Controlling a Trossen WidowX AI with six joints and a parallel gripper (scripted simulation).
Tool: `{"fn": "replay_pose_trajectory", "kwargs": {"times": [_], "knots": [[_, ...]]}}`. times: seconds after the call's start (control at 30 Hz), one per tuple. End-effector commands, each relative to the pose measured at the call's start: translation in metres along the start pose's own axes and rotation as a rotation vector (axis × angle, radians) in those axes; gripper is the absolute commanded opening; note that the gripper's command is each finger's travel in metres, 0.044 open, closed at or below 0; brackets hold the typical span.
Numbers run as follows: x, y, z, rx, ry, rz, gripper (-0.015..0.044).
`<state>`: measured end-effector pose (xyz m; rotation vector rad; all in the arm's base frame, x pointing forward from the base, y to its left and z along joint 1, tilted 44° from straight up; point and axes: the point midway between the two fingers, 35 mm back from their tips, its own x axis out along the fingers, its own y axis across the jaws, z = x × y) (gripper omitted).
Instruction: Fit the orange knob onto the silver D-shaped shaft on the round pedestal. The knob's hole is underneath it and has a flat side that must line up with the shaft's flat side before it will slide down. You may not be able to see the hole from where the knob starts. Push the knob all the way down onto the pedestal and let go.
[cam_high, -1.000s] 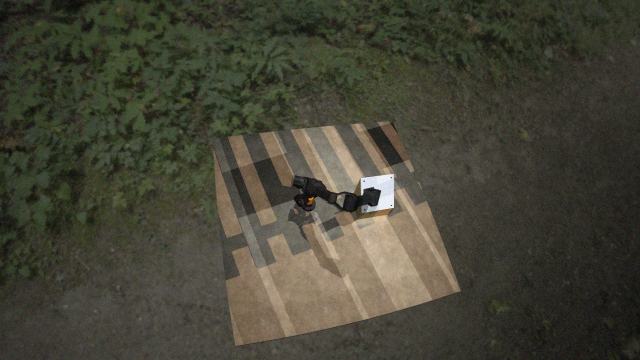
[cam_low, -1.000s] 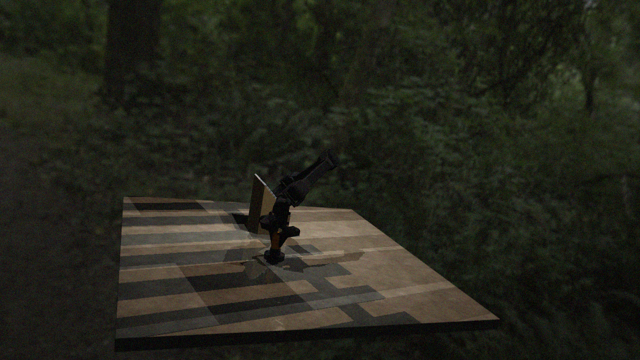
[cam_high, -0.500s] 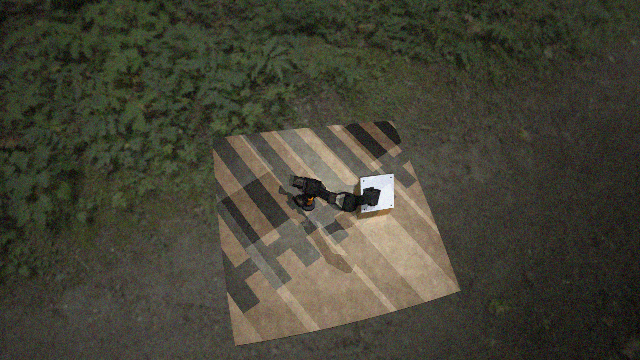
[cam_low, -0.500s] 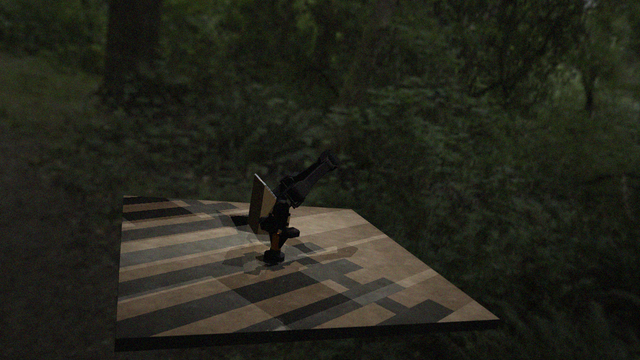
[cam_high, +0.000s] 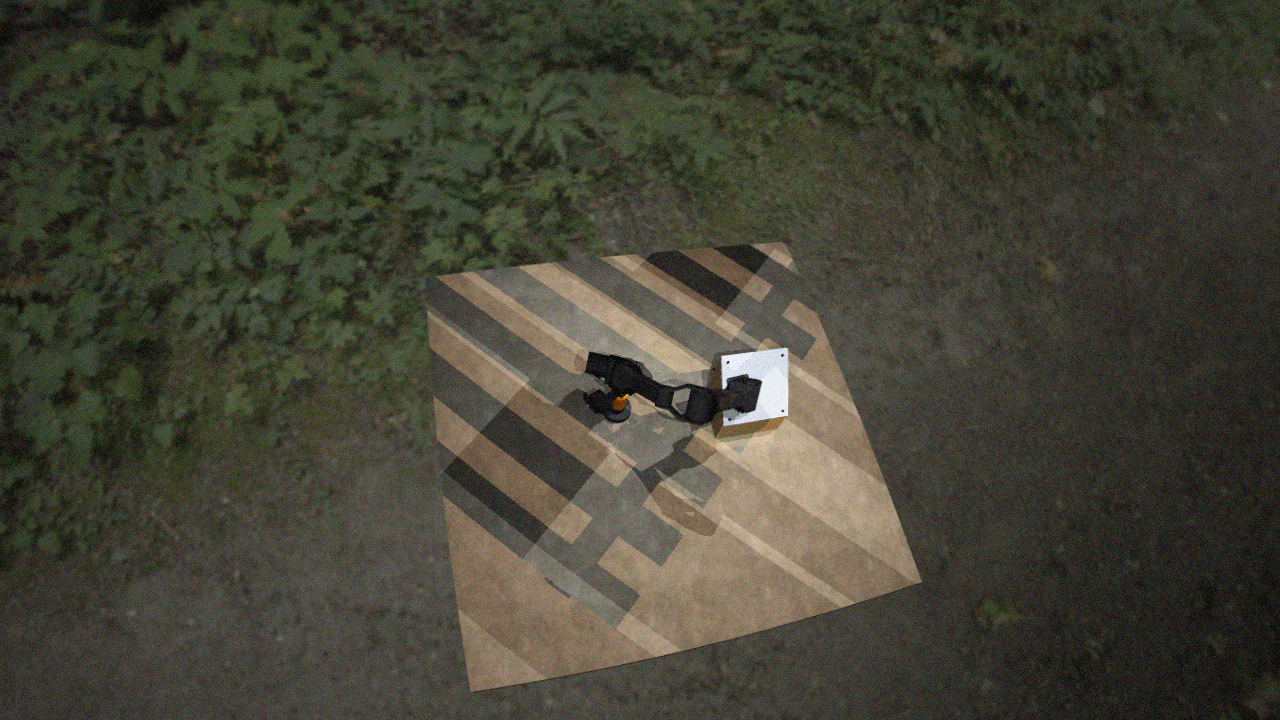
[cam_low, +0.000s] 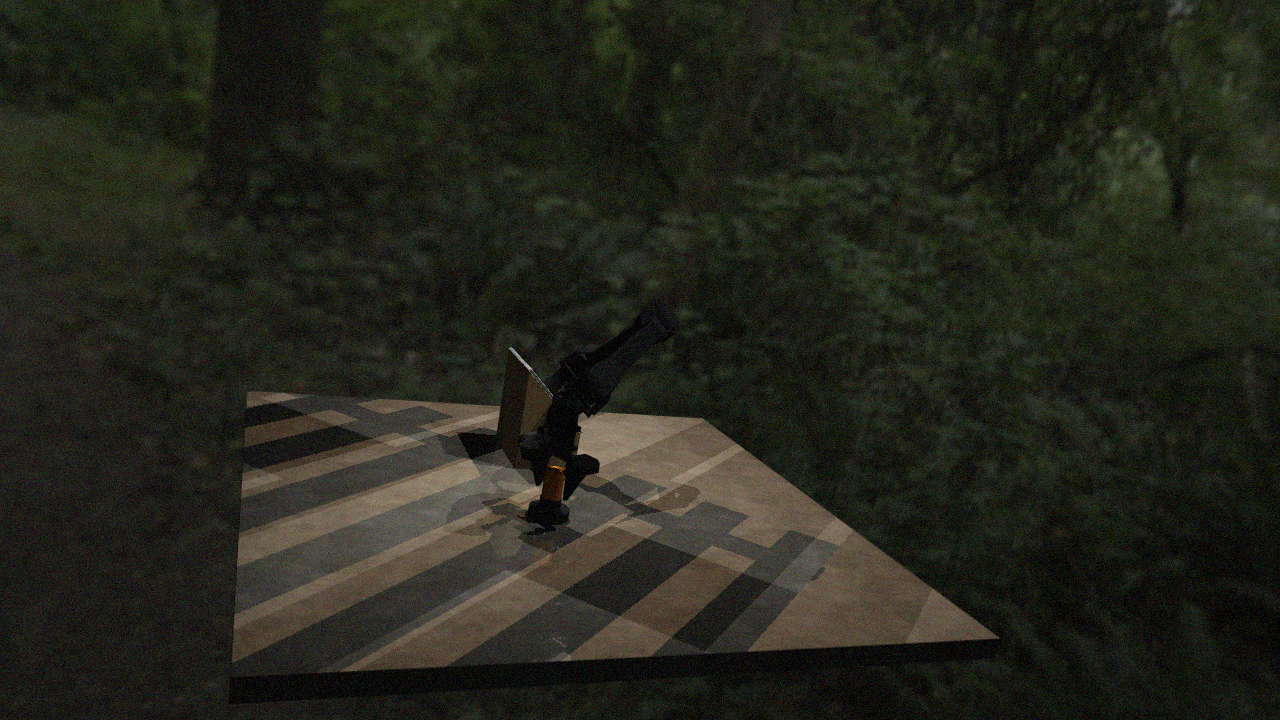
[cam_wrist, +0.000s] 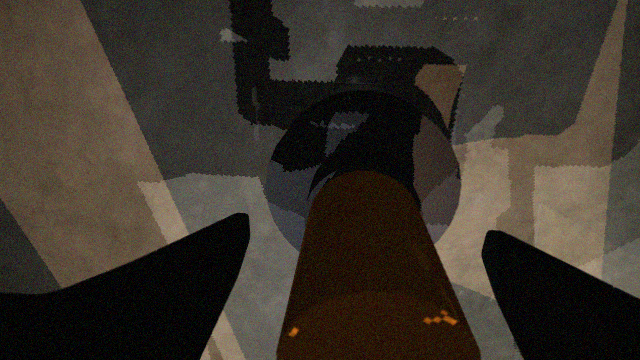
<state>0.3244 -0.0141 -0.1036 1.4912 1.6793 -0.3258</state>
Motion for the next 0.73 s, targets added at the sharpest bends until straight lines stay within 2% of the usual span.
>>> {"fn": "replay_pose_trajectory", "kwargs": {"times": [0.0,0.2,0.4,0.7], "knots": [[0.0,0.0,0.0,-0.001,0.0,-0.001,0.044],[-0.003,0.0,0.0,0.0,0.0,-0.001,0.044],[-0.094,0.0,0.001,0.0,-0.004,-0.002,0.044],[-0.097,-0.001,0.002,0.0,-0.004,-0.002,0.044]]}}
